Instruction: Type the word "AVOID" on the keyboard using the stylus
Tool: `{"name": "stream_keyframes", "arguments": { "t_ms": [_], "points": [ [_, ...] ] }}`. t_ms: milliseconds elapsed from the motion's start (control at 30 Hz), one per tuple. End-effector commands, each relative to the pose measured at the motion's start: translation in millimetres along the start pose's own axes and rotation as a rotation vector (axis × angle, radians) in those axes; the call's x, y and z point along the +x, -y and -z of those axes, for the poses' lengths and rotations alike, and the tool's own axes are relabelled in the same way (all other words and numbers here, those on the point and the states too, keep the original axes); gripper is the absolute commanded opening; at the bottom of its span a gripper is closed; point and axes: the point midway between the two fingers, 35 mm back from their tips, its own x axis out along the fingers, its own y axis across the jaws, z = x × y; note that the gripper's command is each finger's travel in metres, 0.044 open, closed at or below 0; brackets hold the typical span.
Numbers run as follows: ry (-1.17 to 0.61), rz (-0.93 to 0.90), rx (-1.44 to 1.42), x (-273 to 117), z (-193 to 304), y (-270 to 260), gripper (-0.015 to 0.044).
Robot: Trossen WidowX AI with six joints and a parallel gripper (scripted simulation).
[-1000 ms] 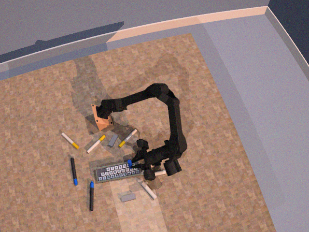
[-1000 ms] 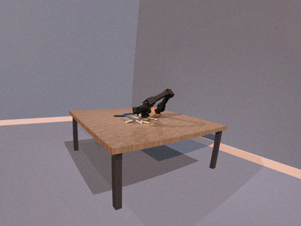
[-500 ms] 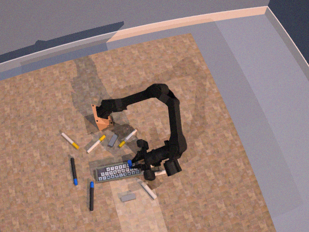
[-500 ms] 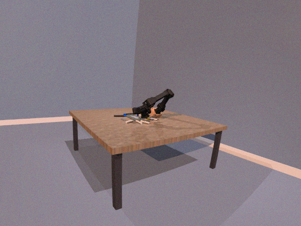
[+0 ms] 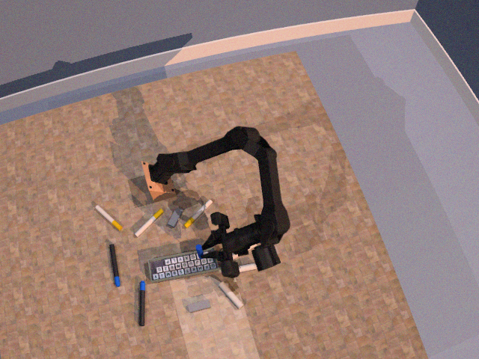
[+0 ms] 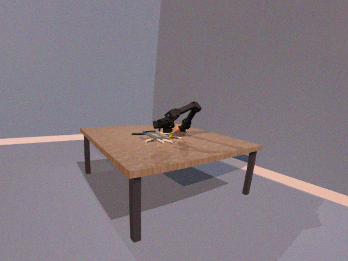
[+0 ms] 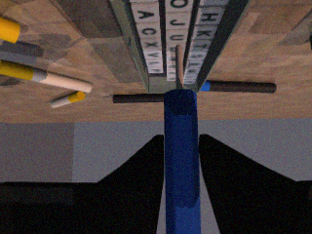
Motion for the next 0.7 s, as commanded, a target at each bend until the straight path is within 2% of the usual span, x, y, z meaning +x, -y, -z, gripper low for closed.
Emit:
{"name": "stream_keyframes", "arguments": {
  "t_ms": [0, 367, 467, 567, 667],
  "points": [
    [-0.001, 0.013, 0.000, -6.8, 6.0, 0.3, 0.0081],
    [0.003, 0.007, 0.001, -4.5, 4.0, 0.4, 0.0085],
    [0.003, 0.007, 0.001, -4.5, 4.0, 0.4, 0.0065],
    [0.003, 0.008, 0.001, 1.8, 7.6, 3.2, 0.0000],
    [0.003, 0.009, 0.000, 17.2, 16.8, 9.2, 0.0000]
  ]
}}
